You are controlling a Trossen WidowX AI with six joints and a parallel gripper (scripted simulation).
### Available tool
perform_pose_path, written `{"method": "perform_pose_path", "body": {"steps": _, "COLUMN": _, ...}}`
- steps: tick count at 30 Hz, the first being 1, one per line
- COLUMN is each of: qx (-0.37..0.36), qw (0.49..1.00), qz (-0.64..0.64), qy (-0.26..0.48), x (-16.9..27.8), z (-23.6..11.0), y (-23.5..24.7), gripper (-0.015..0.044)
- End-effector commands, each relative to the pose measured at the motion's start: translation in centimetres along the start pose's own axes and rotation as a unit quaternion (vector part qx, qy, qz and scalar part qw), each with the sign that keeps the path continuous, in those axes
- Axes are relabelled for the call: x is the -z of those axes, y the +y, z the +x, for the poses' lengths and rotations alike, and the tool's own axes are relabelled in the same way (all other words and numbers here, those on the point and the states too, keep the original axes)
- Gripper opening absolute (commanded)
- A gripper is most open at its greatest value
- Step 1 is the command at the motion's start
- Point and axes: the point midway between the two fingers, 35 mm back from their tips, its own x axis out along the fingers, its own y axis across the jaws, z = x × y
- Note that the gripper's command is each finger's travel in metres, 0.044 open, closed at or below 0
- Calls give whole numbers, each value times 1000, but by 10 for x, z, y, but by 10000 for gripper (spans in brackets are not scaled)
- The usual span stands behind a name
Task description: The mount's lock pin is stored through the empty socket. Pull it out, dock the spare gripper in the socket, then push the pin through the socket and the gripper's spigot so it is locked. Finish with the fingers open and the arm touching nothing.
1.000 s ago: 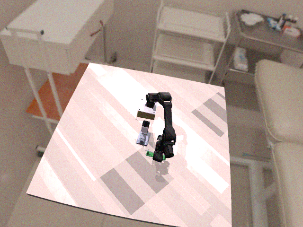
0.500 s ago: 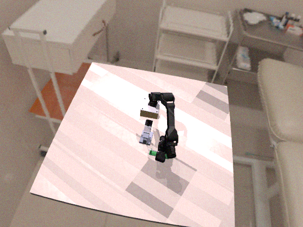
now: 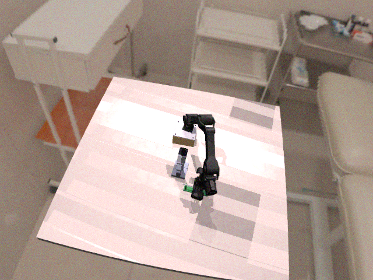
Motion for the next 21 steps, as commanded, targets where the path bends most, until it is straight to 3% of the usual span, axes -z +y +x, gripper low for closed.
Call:
{"method": "perform_pose_path", "body": {"steps": 1, "qx": 1, "qw": 1000, "qz": 3, "qy": 1, "x": 0, "z": 0, "y": 0, "gripper": 0}}
{"method": "perform_pose_path", "body": {"steps": 21, "qx": 1, "qw": 1000, "qz": 3, "qy": 1, "x": 17, "z": -65, "y": 0, "gripper": 0}}
